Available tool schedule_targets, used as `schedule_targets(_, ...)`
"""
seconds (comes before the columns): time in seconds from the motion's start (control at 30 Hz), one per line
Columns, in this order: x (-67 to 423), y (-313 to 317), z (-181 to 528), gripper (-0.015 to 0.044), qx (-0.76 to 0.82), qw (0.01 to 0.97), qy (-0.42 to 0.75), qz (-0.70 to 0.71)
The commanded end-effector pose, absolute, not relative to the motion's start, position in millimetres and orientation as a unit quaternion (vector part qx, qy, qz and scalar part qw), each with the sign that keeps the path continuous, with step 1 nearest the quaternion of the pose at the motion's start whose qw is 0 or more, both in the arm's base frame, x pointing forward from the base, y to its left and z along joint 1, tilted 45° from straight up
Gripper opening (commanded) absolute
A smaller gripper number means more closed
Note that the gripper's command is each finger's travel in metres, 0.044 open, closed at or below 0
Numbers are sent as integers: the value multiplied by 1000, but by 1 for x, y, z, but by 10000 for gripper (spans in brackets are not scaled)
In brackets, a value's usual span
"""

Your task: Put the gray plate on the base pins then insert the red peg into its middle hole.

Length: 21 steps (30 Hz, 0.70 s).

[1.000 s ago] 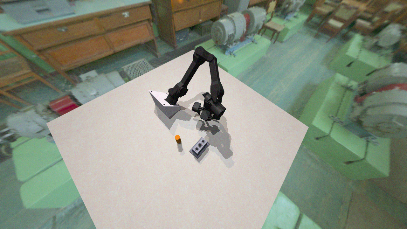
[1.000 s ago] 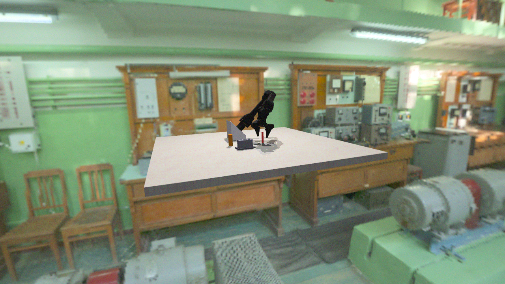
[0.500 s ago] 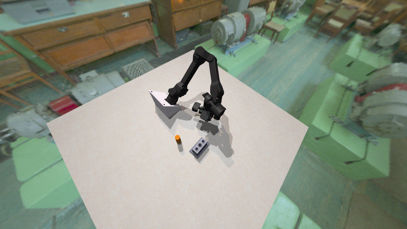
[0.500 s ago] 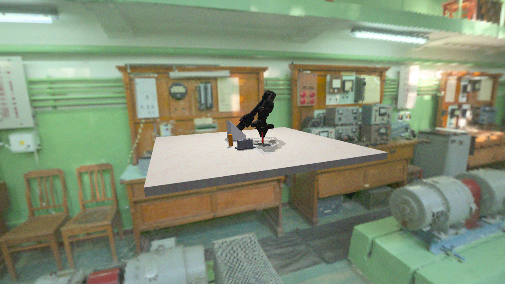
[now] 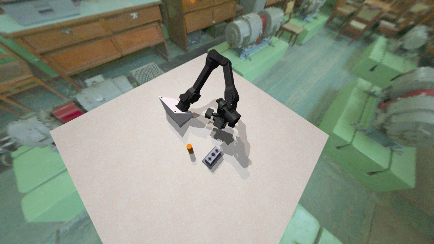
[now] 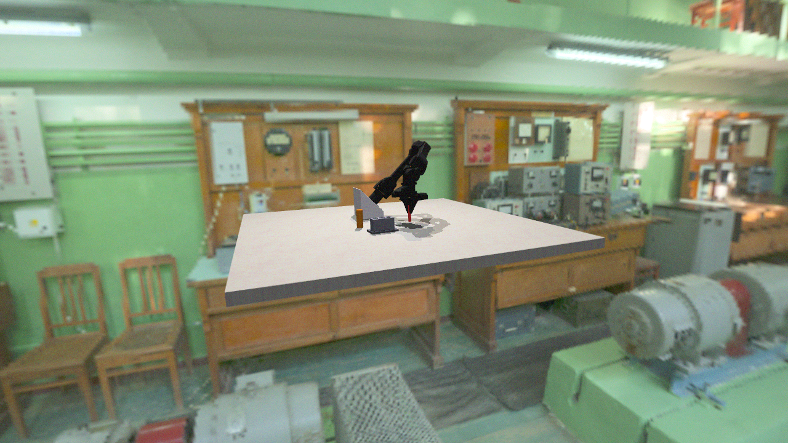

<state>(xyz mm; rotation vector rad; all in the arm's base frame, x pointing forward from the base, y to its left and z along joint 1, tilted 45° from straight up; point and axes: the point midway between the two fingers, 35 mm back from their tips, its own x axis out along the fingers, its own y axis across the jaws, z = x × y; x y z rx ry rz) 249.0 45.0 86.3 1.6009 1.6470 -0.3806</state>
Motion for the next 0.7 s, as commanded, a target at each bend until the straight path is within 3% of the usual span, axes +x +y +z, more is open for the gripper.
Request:
schedule_targets(0.0, 251, 35, 94, 0, 631, 401, 646, -150)
schedule_targets(0.67, 248, -9, 138, 0, 630, 402, 647, -152)
